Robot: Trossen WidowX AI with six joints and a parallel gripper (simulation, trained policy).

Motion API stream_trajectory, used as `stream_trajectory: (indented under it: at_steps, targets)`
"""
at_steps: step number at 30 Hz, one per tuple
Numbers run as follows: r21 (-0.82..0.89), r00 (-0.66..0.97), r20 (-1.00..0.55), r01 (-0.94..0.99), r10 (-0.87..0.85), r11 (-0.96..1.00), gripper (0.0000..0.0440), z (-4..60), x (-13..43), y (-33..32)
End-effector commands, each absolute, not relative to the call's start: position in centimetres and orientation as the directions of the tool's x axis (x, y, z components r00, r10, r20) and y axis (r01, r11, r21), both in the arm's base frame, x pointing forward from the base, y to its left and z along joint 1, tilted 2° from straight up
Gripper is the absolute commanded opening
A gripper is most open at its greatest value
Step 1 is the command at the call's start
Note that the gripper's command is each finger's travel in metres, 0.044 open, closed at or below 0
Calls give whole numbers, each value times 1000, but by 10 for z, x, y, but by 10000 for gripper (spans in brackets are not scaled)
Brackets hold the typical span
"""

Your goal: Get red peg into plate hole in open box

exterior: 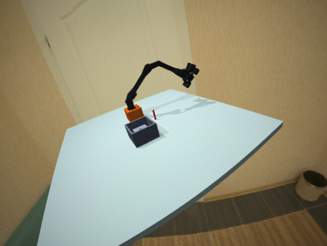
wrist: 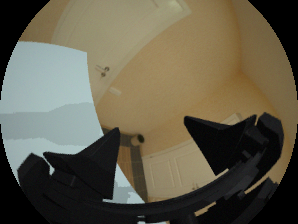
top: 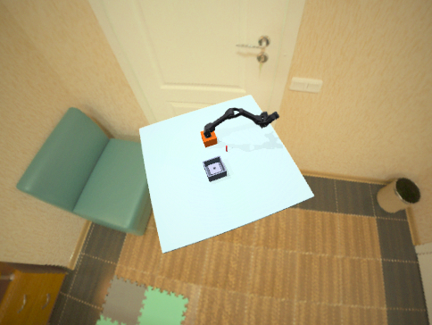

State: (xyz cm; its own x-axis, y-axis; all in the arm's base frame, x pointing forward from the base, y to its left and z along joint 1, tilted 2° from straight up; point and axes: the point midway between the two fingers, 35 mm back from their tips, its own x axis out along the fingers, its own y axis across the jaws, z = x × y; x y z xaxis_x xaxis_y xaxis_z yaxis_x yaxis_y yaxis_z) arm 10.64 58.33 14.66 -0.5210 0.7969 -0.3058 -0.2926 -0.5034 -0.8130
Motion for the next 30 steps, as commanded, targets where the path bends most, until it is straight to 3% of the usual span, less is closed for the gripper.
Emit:
stream_trajectory:
  at_steps: [1, 4, 13, 30]
  targets:
    - [-806, -507, -303, -314, 806, -501, 413, 154, 110, 583]
    - [-769, -462, -304, -398, 833, -501, 439, 172, 121, 580]
    - [-658, -287, -271, -642, 919, -395, 440, 250, 166, 557]
    - [-426, 132, -143, -903, 981, 59, 440, 390, 239, 458]
